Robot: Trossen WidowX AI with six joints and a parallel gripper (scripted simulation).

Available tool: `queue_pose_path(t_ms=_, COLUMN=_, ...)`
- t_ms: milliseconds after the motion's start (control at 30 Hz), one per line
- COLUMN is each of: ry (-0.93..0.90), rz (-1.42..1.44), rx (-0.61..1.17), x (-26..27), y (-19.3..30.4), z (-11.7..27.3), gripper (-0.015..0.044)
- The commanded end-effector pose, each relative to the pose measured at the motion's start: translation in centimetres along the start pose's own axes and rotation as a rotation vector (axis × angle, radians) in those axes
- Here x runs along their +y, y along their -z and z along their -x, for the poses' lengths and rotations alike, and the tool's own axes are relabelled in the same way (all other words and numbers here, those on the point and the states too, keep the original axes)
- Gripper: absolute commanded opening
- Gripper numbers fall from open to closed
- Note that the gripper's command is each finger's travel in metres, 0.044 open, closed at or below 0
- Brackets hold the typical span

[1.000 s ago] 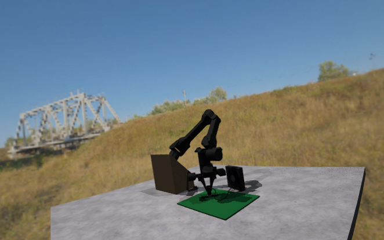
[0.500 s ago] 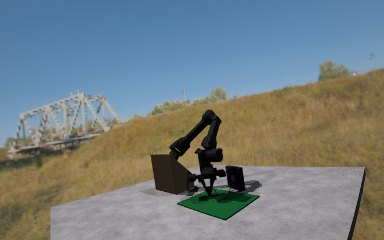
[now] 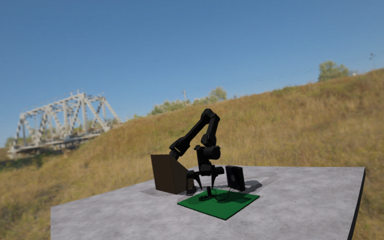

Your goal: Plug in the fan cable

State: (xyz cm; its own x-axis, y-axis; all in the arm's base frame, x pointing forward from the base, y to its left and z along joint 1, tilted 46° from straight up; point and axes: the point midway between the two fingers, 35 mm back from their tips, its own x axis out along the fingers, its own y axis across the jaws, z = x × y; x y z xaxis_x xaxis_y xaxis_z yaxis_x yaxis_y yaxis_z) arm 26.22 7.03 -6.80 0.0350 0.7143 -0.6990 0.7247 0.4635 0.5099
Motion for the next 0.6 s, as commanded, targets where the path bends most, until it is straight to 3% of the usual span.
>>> queue_pose_path(t_ms=0, ry=-0.017, rz=0.018, rx=-0.019, x=0.6, y=-0.4, z=3.8, gripper=0.026)
queue_pose_path(t_ms=433, ry=-0.016, rz=0.018, rx=-0.02, x=0.3, y=-0.3, z=3.9, gripper=0.026)
queue_pose_path(t_ms=567, ry=-0.009, rz=0.014, rx=-0.027, x=-4.7, y=1.2, z=4.0, gripper=0.026)
